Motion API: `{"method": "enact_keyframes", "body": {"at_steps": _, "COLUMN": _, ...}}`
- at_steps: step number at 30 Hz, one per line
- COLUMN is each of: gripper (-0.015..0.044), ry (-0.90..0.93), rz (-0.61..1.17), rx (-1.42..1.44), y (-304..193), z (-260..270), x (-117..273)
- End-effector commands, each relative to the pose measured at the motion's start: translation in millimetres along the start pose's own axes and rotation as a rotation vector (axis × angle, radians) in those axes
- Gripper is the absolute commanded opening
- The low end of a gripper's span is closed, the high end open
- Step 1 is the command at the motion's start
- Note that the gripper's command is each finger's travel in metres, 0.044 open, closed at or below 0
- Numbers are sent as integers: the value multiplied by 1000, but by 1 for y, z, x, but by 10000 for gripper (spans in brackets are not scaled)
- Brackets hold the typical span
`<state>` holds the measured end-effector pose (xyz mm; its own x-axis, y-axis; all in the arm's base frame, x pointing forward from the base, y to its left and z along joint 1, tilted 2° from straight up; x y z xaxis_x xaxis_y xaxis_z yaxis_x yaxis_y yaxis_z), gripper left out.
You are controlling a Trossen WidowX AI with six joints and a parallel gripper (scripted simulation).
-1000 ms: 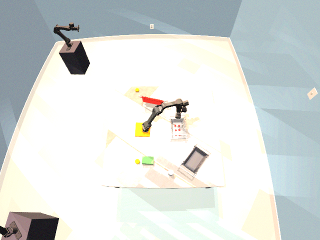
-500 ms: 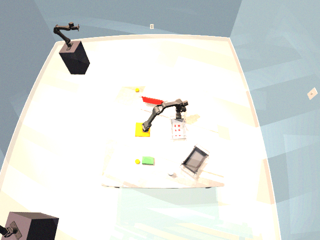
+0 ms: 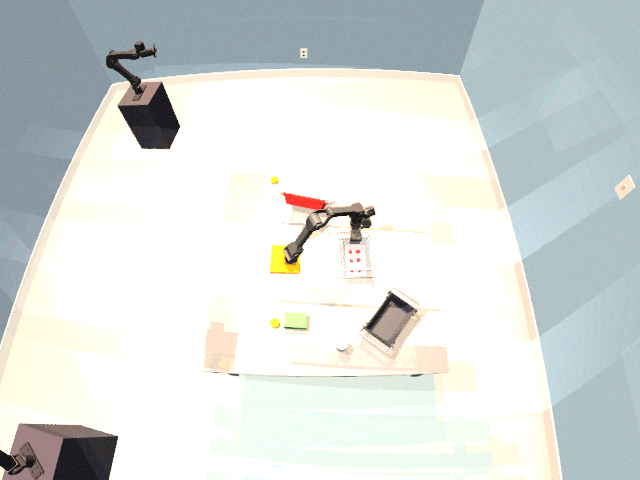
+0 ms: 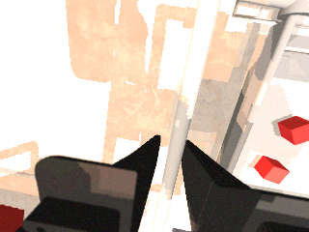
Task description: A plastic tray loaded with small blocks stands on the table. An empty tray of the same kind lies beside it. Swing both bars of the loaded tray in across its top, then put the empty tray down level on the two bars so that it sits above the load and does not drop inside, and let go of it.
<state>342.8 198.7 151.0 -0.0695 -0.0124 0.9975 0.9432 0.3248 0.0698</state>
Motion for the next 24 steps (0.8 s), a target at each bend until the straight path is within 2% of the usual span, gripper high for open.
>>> {"method": "enact_keyframes", "body": {"at_steps": 1, "gripper": 87, "ry": -6, "rz": 1, "rx": 4, "y": 0, "z": -3, "x": 1}}
{"method": "enact_keyframes", "body": {"at_steps": 5, "gripper": 87, "ry": -7, "rz": 1, "rx": 4, "y": -2, "z": -13, "x": 21}}
{"method": "enact_keyframes", "body": {"at_steps": 13, "gripper": 87, "ry": -9, "rz": 1, "rx": 4, "y": -6, "z": -32, "x": 32}}
{"method": "enact_keyframes", "body": {"at_steps": 24, "gripper": 87, "ry": -12, "rz": 2, "rx": 4, "y": -14, "z": -68, "x": 18}}
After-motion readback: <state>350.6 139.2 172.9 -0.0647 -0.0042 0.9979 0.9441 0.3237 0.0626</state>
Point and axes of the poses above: the point midway between the two fingers, 35 mm back from their tips, its own x axis back along the fingers, its own z axis across the jaws, y = z × x, the point moved 7 cm from there along x, back along the fingers, and after that the axes turned 12 degrees about x, right-handed, at the moved point
